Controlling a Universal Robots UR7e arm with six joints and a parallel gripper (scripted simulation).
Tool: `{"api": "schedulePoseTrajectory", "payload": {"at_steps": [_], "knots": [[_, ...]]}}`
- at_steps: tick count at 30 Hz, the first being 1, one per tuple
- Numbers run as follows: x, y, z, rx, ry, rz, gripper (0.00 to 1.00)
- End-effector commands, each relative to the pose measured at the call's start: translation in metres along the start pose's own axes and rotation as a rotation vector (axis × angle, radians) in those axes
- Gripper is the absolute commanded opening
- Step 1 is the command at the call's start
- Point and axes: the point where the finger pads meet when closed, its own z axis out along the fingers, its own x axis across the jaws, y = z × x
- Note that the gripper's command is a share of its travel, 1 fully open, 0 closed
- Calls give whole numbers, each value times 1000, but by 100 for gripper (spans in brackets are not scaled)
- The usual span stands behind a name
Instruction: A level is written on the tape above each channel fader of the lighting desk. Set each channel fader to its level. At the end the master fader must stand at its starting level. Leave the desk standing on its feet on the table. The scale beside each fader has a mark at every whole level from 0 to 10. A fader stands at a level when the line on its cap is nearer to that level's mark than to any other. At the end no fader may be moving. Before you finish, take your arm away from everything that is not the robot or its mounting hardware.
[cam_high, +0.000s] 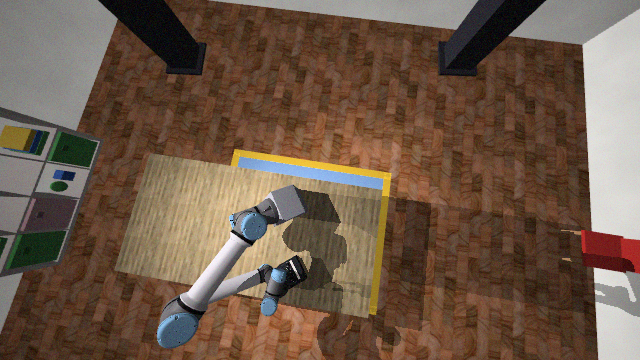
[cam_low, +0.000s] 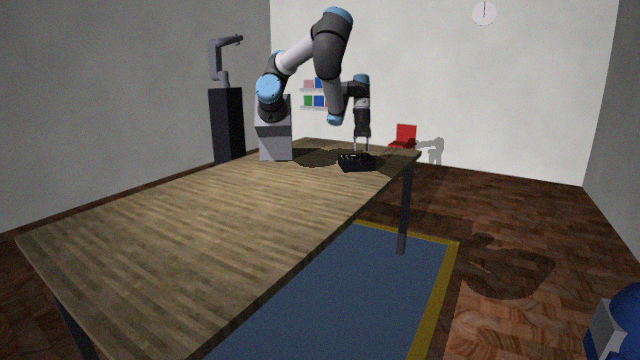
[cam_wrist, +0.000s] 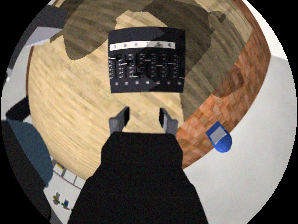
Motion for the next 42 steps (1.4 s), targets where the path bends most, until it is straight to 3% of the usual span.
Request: {"api": "schedulePoseTrajectory", "payload": {"at_steps": [1, 18, 28, 42], "knots": [[-1, -1, 0, 2, -1, -3, 100], [-1, -2, 0, 4, 0, 3, 100], [4, -11, -11, 33, 8, 81, 100], [8, -47, -54, 150, -6, 396, 100]]}}
